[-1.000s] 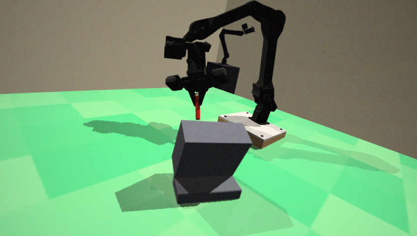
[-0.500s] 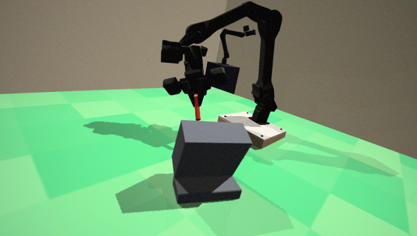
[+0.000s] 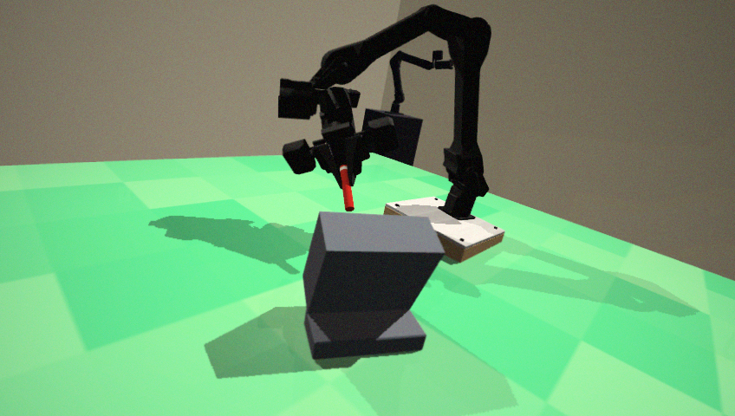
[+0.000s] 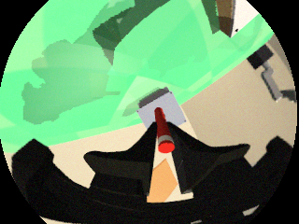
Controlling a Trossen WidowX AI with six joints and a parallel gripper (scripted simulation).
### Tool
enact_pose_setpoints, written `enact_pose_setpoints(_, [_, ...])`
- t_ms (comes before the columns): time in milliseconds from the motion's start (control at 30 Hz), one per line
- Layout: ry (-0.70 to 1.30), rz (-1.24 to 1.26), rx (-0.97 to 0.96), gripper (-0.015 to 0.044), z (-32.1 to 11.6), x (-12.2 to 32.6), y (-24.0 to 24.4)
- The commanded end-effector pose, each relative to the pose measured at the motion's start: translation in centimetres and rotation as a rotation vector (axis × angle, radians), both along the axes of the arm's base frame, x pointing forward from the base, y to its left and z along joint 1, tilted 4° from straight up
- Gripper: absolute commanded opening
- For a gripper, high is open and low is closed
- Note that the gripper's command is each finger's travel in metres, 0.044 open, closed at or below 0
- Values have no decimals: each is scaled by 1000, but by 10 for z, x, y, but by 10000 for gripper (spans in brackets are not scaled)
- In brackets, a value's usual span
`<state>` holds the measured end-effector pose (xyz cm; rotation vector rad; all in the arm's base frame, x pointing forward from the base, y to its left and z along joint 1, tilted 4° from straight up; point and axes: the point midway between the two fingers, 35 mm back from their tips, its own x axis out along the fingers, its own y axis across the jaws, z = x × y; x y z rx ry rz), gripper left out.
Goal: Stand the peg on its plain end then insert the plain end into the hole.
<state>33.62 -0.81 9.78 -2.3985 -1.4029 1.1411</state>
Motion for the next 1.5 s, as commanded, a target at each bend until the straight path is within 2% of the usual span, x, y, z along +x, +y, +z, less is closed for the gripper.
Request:
enact_pose_setpoints(0, [-23, 4, 39, 0, 1, 4, 4])
enact_pose_setpoints(1467, [-89, -7, 157, 0, -3, 30, 41])
